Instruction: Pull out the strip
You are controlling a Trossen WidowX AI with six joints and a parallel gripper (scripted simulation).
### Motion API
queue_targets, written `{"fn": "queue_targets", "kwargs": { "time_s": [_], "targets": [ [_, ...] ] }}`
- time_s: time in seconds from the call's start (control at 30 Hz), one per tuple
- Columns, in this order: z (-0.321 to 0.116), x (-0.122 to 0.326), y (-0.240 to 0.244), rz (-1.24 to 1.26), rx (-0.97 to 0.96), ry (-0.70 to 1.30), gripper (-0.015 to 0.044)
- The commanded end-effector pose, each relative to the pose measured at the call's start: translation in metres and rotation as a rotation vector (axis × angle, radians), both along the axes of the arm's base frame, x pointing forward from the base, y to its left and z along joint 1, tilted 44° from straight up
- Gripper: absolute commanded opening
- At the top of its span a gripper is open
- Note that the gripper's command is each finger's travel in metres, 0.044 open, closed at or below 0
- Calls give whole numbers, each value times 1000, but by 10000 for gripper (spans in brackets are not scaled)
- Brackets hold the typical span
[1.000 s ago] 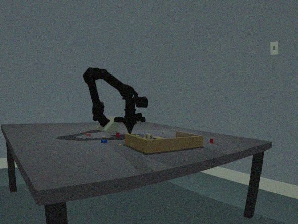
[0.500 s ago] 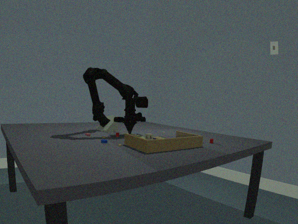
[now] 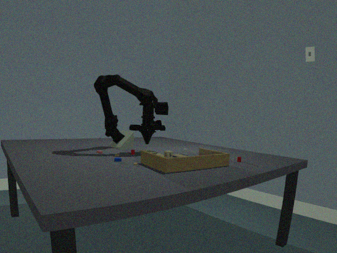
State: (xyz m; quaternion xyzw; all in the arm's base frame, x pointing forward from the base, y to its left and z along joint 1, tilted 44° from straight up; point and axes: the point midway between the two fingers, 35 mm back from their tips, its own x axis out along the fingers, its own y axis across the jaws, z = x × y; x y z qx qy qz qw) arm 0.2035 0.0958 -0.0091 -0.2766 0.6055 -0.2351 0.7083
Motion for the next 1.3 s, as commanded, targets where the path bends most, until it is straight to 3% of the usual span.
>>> {"fn": "queue_targets", "kwargs": {
  "time_s": [0.0, 0.47, 1.27],
  "targets": [
    [3, 15, 3, -9, 0, 2, 79],
    [13, 59, 13, -10, 0, 0, 440],
    [29, 135, 30, -10, 1, -4, 440]
  ]
}}
